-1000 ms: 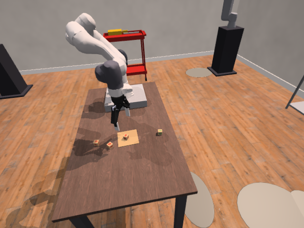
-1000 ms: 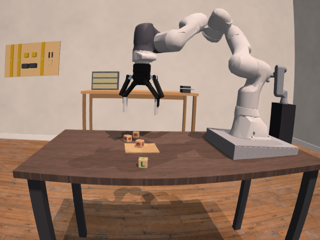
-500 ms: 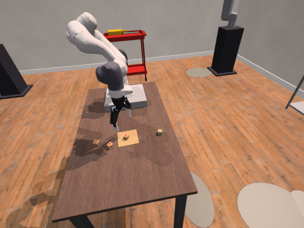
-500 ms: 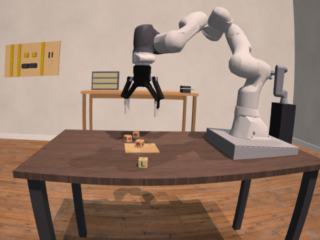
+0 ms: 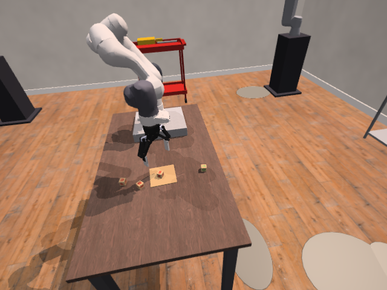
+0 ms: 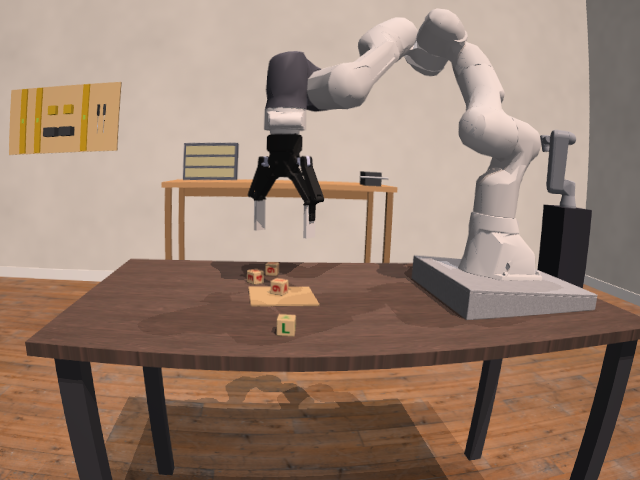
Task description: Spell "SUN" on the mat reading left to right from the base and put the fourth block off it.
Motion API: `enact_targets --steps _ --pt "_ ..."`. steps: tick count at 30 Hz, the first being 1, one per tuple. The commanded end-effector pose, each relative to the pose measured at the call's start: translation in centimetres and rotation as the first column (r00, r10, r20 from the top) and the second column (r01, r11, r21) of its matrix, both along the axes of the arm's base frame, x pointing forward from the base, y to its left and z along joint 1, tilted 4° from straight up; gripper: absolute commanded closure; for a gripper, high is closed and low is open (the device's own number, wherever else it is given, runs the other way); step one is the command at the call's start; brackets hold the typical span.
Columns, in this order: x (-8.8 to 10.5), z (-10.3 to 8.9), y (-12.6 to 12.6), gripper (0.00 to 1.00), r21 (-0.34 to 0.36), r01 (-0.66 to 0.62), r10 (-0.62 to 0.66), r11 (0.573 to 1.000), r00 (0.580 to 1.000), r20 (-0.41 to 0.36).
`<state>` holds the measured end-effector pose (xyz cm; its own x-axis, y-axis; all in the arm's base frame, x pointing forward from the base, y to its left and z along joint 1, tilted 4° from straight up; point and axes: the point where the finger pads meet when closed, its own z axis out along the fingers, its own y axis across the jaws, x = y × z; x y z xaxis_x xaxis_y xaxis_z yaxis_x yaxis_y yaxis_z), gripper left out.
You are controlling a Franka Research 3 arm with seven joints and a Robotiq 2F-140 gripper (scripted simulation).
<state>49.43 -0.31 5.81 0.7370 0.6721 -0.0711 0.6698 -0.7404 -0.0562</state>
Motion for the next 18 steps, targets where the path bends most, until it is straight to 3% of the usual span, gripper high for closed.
enact_targets --steps 1,11,18 --pt "0.1 -0.12 0.3 0.0 -0.001 0.138 -0.138 0.99 0.99 0.004" --pt "0.02 -0.44 0.36 0.0 -0.012 0.258 -0.258 0.966 0.966 0.003" --pt "-0.03 -0.76 0.39 0.0 -0.024 0.383 -0.383 0.923 0.924 0.005"
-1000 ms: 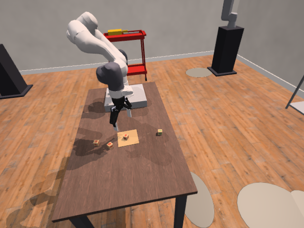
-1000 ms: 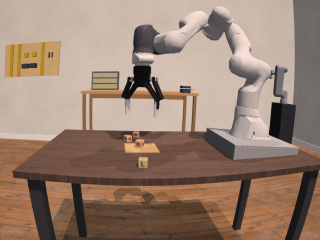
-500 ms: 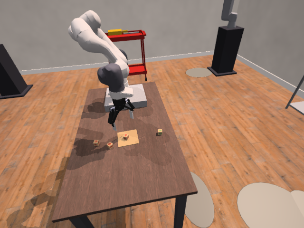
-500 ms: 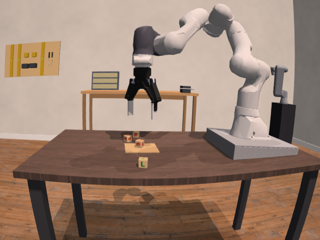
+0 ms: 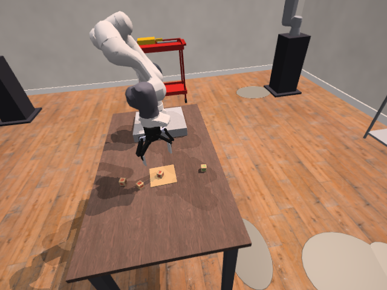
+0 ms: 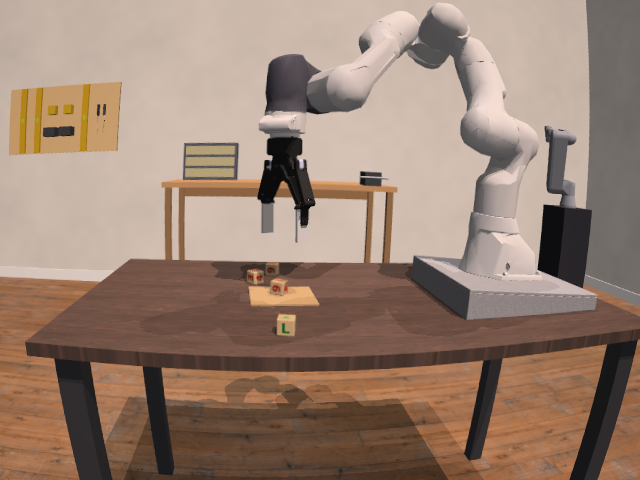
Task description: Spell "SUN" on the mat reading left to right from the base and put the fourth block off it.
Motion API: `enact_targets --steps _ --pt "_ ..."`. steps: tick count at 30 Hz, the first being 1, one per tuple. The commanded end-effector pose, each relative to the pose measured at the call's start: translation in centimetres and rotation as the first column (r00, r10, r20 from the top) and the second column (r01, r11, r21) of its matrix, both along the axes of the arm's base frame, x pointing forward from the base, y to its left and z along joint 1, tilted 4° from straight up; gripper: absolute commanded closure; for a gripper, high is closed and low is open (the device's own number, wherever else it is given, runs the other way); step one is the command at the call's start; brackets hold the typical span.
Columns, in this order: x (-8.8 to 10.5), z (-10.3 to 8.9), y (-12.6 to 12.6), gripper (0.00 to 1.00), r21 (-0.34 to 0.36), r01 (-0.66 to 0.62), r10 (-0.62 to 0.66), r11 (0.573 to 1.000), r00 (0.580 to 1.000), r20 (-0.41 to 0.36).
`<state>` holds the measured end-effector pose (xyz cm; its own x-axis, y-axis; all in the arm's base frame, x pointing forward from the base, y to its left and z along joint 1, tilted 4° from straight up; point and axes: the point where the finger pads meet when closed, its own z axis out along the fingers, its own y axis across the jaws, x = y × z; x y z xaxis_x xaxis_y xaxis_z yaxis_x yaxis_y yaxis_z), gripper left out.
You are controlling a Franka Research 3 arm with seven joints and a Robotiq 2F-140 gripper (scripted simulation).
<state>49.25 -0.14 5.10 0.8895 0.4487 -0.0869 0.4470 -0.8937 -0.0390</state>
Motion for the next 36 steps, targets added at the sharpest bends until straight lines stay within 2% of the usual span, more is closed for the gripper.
enact_targets --steps 1,10,25,27,28,36 --pt "0.14 -0.08 0.21 0.0 -0.003 0.138 -0.138 0.99 0.99 0.005" --pt "0.12 -0.31 0.21 0.0 -0.013 0.244 -0.244 0.97 0.97 0.006" --pt "0.15 -0.75 0.1 0.0 -0.034 0.48 -0.48 0.876 0.877 0.016" --pt "0.15 -0.75 0.1 0.0 -0.034 0.48 -0.48 0.876 0.877 0.016" --pt "0.17 -0.81 0.08 0.0 -0.037 0.516 -0.515 0.856 0.857 0.018" --pt "0.23 -0.96 -0.02 0.0 -0.045 0.616 -0.615 0.787 0.788 0.027"
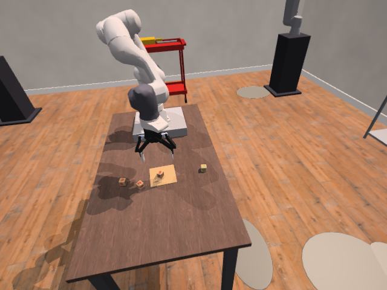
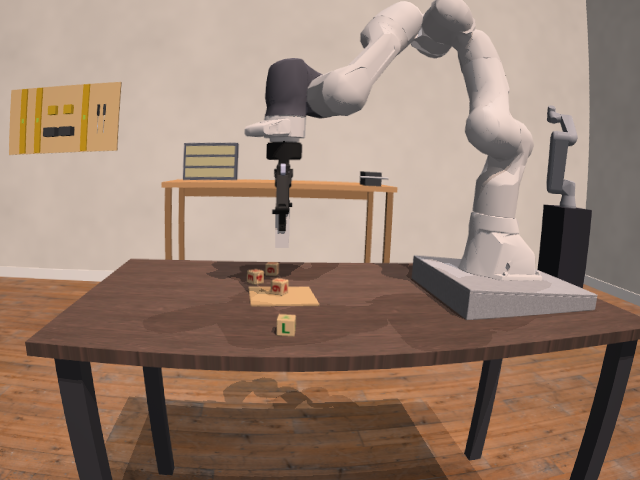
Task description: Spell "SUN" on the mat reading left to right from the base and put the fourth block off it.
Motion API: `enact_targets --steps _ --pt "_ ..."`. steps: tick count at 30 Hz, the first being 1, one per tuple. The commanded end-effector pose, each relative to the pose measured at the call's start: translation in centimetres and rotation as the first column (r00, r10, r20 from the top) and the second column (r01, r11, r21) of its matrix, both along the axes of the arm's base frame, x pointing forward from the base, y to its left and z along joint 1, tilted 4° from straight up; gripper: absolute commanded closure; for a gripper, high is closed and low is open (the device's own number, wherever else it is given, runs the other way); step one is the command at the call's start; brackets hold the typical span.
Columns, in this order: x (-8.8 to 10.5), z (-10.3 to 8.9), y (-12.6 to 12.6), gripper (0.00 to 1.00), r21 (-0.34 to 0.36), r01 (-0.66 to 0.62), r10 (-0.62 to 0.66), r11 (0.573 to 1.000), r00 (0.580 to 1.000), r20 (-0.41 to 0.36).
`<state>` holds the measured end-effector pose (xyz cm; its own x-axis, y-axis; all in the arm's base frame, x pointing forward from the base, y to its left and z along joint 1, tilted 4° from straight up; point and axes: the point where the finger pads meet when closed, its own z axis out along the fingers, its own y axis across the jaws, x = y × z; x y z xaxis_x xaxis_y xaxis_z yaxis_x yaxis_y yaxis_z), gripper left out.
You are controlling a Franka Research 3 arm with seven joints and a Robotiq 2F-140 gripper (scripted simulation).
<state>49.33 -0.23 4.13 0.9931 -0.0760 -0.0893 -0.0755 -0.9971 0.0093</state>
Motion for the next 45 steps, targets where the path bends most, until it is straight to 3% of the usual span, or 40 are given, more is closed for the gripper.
enact_targets --steps 1,8,25,26,45 --pt "0.17 -0.01 0.05 0.0 -0.005 0.139 -0.138 0.99 0.99 0.007" --pt "0.22 -0.09 -0.03 0.0 -0.012 0.213 -0.213 0.977 0.977 0.01" --pt "0.46 -0.24 -0.32 0.0 -0.028 0.435 -0.434 0.9 0.901 0.025" --pt "0.46 -0.24 -0.32 0.6 -0.028 0.435 -0.434 0.9 0.901 0.025" --pt "0.46 -0.24 -0.32 0.6 -0.028 0.435 -0.434 0.9 0.901 0.025"
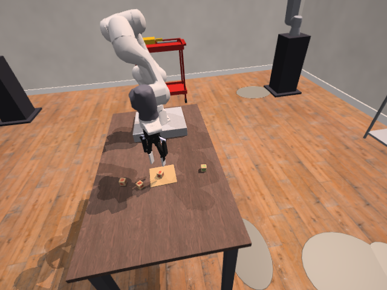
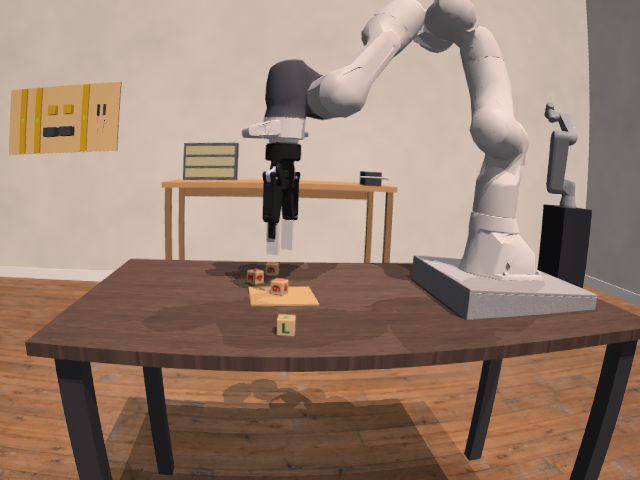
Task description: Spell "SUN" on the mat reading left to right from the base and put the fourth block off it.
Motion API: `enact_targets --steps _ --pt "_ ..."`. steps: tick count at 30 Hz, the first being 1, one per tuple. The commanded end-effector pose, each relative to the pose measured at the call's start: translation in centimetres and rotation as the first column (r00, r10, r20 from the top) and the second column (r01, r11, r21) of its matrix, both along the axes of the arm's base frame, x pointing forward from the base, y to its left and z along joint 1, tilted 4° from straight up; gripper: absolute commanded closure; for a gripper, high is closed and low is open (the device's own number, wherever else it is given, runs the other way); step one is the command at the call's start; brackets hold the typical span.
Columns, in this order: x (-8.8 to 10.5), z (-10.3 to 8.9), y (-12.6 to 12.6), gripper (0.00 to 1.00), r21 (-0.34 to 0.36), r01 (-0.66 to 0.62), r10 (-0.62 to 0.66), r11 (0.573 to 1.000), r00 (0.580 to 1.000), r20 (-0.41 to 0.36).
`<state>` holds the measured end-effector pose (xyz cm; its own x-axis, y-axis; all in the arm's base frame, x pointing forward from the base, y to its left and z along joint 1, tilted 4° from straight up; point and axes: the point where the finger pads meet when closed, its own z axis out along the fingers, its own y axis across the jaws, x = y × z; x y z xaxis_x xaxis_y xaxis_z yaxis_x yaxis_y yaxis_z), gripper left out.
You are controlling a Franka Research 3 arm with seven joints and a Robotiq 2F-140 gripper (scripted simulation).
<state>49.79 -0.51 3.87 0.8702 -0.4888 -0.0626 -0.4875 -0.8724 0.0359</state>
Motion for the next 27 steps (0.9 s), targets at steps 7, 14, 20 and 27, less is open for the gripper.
enact_targets --steps 7,14,20,27 --pt "0.0 0.02 -0.04 0.6 0.0 0.016 -0.016 1.0 1.0 0.001" --pt "0.0 0.02 -0.04 0.6 0.0 0.016 -0.016 1.0 1.0 0.001" --pt "0.0 -0.02 -0.04 0.6 0.0 0.016 -0.016 1.0 1.0 0.001" --pt "-0.02 -0.34 -0.04 0.6 0.0 0.016 -0.016 1.0 1.0 0.001"
